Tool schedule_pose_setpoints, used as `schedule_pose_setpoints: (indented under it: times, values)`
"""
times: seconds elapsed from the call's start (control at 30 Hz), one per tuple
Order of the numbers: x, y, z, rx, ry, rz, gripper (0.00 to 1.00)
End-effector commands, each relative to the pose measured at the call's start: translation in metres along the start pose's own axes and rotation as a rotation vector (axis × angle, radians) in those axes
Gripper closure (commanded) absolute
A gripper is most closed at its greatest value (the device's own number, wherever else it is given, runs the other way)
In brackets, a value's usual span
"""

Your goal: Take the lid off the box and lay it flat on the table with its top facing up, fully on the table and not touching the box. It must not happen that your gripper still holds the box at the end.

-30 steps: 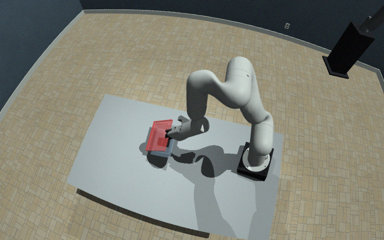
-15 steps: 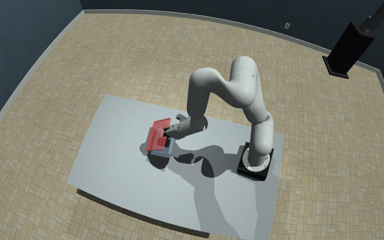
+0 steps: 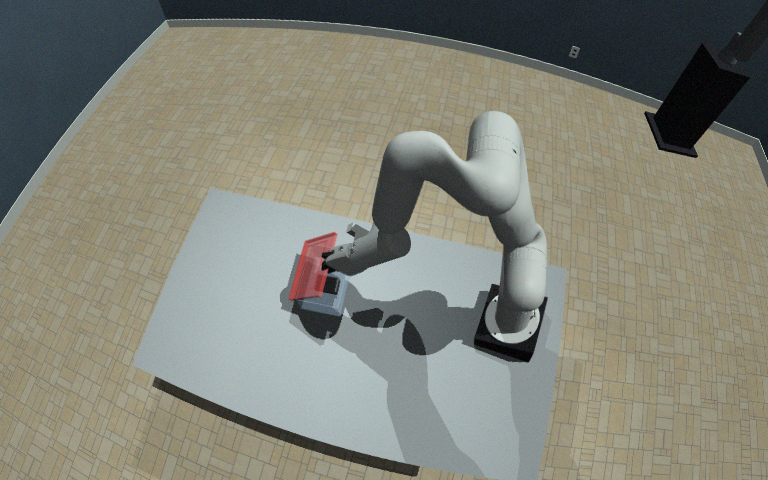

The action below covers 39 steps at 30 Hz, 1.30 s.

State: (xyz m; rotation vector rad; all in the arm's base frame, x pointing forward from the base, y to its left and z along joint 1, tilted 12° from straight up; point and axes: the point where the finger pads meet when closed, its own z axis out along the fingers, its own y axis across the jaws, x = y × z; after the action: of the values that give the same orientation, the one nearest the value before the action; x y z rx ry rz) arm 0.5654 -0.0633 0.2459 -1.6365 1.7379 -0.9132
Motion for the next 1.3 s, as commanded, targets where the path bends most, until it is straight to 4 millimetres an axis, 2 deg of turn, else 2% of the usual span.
schedule_pose_setpoints:
  times: [0.0, 0.3, 0.53, 0.87, 1.27]
  values:
    - [0.000, -0.004, 0.000, 0.002, 0.000, 0.000, 1.00]
    - [0.000, -0.029, -0.002, 0.002, 0.000, 0.000, 1.00]
    - [0.000, -0.030, -0.003, 0.002, 0.000, 0.000, 1.00]
    - [0.000, -0.042, -0.017, 0.002, 0.000, 0.000, 1.00]
    - [0.000, -0.043, -0.017, 0.002, 0.000, 0.000, 1.00]
